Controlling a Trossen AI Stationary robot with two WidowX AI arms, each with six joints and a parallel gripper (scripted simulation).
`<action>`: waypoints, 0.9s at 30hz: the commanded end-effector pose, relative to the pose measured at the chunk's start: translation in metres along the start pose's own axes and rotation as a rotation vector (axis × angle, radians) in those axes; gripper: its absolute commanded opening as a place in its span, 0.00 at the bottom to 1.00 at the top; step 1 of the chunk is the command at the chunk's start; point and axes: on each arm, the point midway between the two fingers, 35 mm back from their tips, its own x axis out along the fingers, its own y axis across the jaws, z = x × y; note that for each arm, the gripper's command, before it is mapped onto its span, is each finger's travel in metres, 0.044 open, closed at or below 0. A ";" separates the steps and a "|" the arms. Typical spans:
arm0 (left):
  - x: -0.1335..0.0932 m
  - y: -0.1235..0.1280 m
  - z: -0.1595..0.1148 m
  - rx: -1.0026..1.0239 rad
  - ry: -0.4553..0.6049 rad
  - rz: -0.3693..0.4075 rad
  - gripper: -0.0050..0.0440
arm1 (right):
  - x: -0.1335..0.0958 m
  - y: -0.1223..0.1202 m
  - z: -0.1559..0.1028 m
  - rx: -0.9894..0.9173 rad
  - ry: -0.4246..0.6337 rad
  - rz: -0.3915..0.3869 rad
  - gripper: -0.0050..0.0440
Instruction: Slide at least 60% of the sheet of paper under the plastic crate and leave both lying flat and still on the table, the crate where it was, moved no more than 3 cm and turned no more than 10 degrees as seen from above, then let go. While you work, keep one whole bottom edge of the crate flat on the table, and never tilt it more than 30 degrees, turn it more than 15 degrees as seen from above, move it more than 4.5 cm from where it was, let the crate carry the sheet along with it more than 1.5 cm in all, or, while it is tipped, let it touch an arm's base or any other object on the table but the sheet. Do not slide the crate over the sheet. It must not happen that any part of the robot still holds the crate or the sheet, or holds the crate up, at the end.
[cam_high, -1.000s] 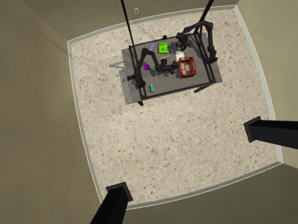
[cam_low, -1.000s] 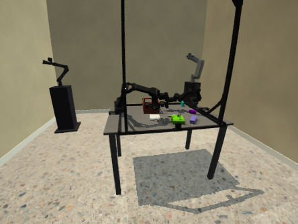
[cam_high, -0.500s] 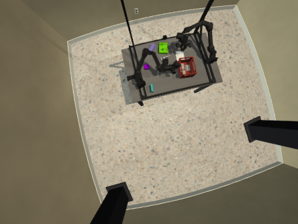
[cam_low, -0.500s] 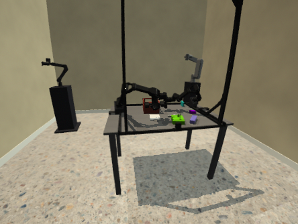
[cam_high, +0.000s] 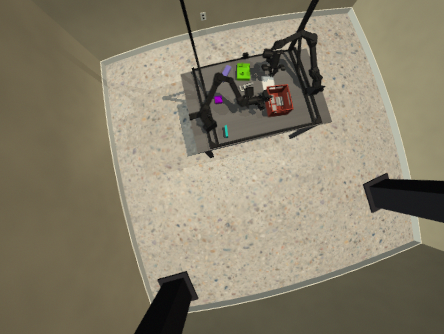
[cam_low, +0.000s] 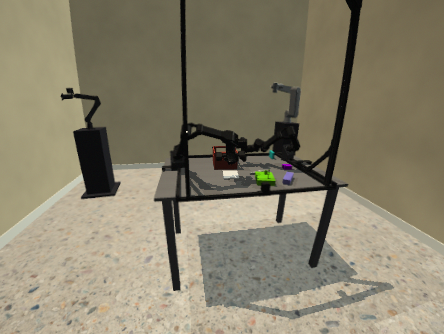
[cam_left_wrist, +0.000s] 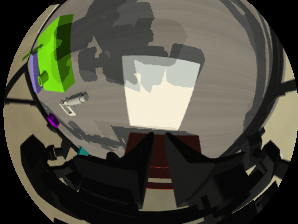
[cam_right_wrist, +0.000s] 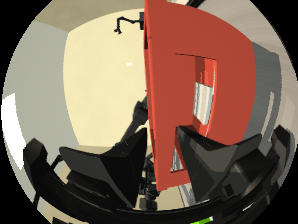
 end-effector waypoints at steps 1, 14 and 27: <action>0.000 -0.001 -0.001 0.004 0.006 -0.001 0.22 | 0.007 0.000 0.003 0.002 -0.003 -0.003 0.41; 0.000 -0.001 -0.001 0.004 0.006 -0.001 0.22 | 0.007 0.001 0.001 0.001 0.000 0.000 0.10; 0.000 -0.001 -0.001 0.004 0.006 -0.001 0.22 | 0.007 0.001 0.001 0.001 0.000 0.000 0.10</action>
